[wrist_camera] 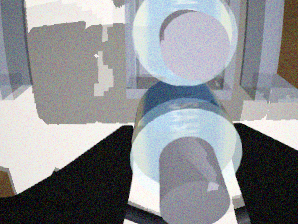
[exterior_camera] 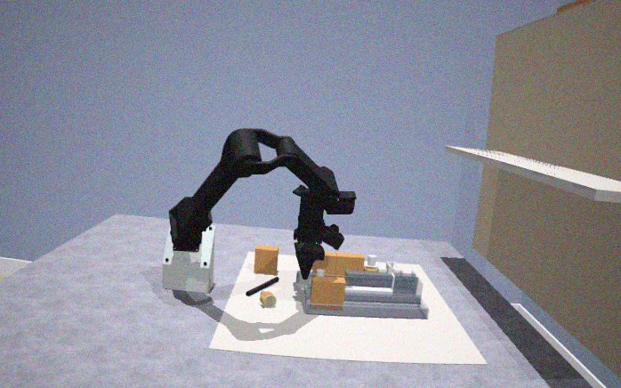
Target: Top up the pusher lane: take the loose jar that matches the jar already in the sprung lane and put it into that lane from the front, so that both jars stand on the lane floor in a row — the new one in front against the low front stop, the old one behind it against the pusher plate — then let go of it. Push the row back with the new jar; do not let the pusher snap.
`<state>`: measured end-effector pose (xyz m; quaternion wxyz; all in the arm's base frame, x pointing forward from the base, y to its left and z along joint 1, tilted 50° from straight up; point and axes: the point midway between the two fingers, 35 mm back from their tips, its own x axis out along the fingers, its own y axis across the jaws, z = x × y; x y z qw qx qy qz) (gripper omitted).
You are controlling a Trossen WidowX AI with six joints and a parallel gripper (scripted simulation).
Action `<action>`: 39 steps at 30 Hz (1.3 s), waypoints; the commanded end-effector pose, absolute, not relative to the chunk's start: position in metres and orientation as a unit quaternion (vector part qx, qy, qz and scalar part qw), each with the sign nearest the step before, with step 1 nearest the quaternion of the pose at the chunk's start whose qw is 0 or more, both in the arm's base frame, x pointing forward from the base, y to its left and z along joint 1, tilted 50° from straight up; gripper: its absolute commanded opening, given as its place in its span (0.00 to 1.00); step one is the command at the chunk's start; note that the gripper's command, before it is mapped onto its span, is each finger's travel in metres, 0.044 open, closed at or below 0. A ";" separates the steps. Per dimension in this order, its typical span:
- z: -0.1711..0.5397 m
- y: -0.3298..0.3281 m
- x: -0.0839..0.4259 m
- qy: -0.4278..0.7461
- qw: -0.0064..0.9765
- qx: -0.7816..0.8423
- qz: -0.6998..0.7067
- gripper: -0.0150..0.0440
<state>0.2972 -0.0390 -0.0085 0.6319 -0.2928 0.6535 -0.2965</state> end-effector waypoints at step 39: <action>-0.006 -0.042 0.323 0.643 0.642 -0.287 -0.302 0.25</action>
